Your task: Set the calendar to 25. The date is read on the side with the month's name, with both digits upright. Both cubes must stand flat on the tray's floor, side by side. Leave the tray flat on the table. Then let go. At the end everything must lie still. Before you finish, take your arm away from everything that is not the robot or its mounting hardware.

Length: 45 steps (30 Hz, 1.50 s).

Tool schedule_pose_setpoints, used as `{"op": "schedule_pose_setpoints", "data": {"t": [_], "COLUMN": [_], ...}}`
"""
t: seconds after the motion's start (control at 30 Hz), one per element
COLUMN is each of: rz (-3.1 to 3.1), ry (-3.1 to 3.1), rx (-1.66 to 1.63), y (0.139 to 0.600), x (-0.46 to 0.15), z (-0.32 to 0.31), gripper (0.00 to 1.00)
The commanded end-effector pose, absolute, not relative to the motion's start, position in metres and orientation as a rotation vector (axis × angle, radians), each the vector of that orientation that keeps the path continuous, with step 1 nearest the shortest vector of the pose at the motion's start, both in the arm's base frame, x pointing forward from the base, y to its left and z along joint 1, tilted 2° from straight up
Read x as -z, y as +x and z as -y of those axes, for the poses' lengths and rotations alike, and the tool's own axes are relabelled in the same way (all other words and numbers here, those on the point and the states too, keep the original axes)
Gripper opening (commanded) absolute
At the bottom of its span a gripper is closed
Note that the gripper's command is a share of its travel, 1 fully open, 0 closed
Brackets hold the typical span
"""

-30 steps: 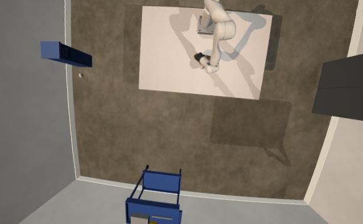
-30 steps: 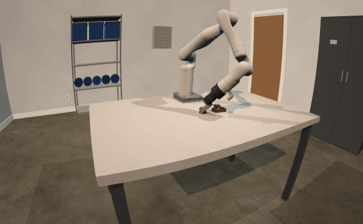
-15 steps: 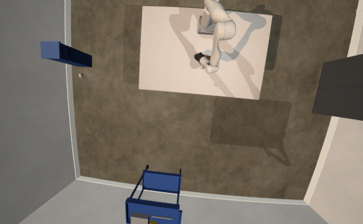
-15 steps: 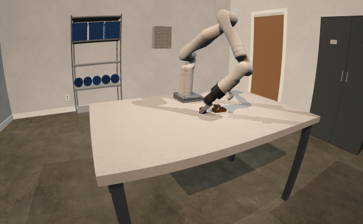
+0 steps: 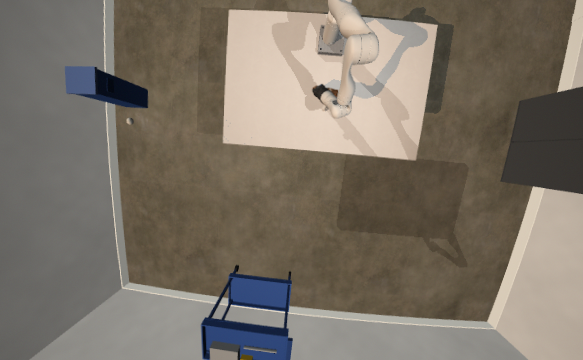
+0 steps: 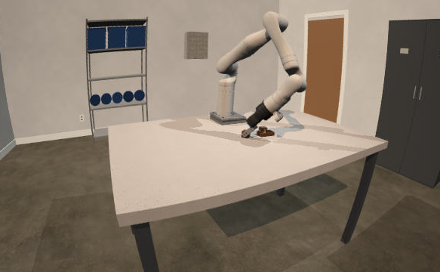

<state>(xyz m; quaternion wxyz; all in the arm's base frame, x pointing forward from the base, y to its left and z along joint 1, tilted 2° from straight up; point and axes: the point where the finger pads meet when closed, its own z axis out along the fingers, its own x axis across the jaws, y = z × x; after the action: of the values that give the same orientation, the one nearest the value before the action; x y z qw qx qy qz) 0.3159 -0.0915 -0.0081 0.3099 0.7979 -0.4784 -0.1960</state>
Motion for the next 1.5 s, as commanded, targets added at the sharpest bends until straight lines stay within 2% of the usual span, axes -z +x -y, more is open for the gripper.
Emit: {"op": "schedule_pose_setpoints", "data": {"t": [0.0,1.0,1.47], "rz": [1.265,1.265,1.265], "ry": [2.108,2.108,2.108], "rx": [0.516,0.516,0.516], "y": [0.316,0.316,0.315], "x": [0.008,0.006,-0.033], "z": [0.092,0.092,0.093], "gripper": [0.60,0.60,0.60]}}
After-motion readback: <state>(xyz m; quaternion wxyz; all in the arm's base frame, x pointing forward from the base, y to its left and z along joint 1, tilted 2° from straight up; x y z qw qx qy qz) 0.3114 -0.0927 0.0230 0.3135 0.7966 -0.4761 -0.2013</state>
